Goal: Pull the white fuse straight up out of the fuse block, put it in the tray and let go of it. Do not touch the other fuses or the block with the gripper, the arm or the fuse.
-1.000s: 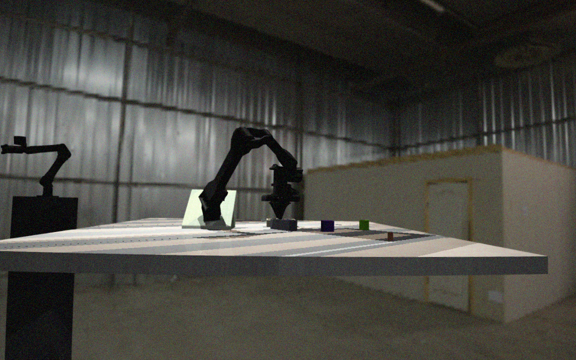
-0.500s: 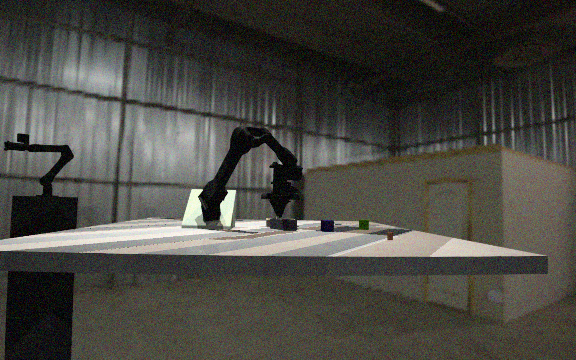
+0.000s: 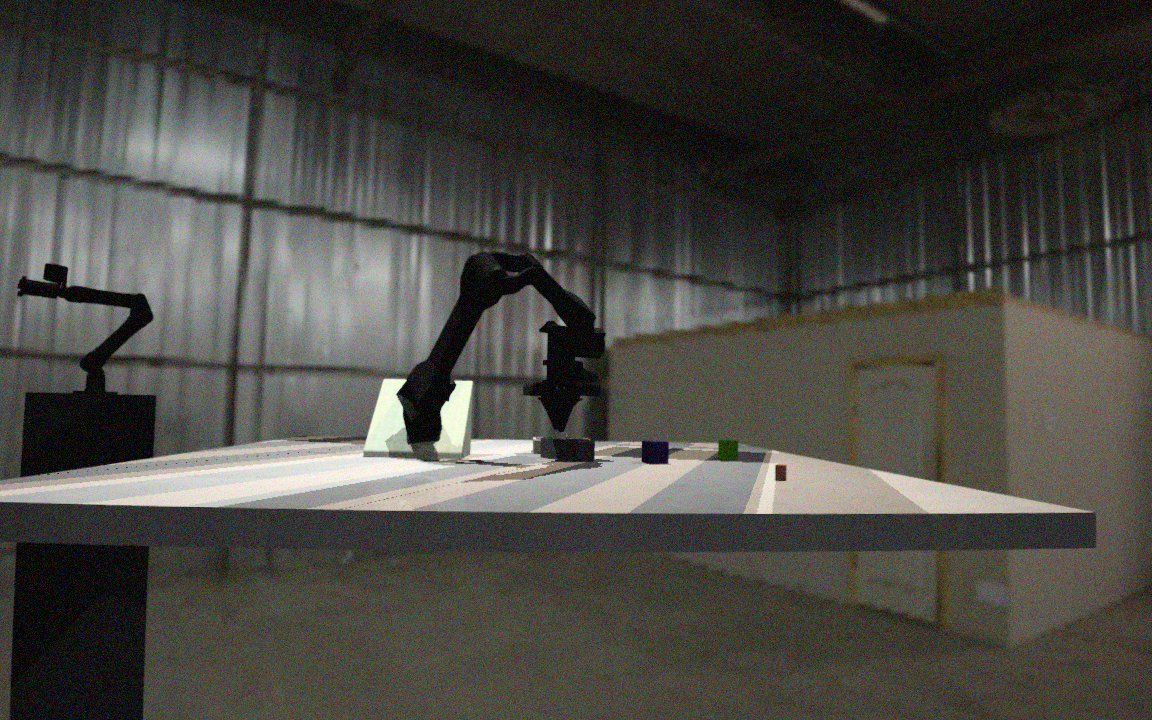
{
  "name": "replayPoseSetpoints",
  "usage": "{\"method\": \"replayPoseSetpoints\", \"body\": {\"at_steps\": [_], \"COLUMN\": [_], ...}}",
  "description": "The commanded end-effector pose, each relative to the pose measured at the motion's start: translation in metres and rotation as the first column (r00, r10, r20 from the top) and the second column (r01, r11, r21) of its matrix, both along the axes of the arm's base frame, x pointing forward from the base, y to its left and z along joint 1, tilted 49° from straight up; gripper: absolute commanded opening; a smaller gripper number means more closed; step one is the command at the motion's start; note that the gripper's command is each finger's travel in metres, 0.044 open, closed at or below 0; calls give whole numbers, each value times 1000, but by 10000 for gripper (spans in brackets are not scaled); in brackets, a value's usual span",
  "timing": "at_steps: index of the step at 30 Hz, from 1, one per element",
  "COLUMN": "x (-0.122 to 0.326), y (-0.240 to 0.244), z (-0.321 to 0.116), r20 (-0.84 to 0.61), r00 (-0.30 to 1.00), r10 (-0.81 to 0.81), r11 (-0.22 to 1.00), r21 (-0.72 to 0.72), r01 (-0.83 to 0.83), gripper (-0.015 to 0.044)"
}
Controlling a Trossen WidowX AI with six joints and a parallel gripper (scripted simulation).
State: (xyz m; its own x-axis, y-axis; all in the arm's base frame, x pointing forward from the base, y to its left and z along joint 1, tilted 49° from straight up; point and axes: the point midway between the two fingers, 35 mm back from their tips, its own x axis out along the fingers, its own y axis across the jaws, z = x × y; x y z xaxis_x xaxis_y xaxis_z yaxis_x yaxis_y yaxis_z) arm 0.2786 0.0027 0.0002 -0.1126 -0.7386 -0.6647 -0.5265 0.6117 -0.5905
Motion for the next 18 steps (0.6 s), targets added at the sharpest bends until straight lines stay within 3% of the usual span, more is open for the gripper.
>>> {"method": "replayPoseSetpoints", "body": {"at_steps": [1, 18], "x": [0, 1], "y": [2, 8], "z": [1, 7], "r20": [3, 2], "r00": [1000, 1000], "r10": [-6, -5], "r11": [1000, 1000], "r21": [4, 3], "r01": [6, 5], "gripper": [0, 0]}}
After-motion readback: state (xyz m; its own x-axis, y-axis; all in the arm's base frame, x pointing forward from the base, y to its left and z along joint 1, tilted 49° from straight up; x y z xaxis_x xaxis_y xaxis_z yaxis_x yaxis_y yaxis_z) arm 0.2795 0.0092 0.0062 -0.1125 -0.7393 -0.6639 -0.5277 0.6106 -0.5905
